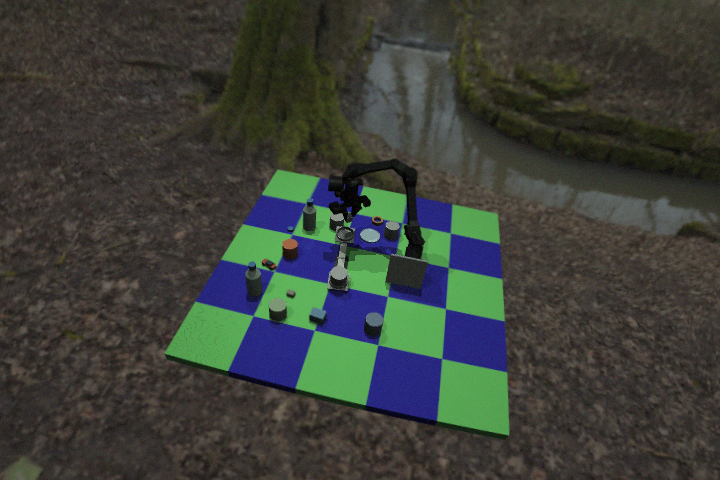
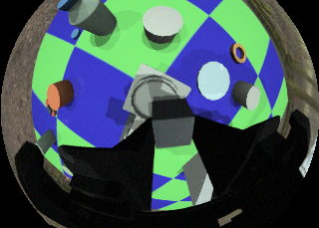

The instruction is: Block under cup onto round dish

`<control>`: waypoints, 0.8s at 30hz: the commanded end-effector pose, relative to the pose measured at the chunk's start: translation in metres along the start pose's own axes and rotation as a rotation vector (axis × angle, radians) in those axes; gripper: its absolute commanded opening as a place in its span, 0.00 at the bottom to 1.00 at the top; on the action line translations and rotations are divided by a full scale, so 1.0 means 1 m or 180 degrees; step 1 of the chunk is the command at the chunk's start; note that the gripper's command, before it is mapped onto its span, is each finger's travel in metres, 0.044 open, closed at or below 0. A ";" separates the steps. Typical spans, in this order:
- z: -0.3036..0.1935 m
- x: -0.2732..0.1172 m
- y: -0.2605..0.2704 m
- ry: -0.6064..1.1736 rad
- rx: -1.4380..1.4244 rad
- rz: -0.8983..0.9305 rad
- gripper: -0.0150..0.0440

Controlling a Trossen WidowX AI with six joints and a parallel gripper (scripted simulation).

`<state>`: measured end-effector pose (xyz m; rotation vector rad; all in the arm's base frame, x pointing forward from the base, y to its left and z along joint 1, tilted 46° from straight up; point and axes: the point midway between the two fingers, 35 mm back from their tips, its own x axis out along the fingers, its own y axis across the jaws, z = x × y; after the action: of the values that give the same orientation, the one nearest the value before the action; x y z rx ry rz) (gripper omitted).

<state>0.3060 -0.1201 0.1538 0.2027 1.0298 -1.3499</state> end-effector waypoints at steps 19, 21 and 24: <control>0.018 0.055 -0.085 0.0015 0.0000 0.0072 0.25; 0.018 0.060 -0.093 0.0009 0.0004 0.0063 0.25; 0.017 0.067 -0.106 -0.0004 0.0009 0.0044 0.25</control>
<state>0.2274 -0.1995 0.1608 0.2137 1.0298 -1.3405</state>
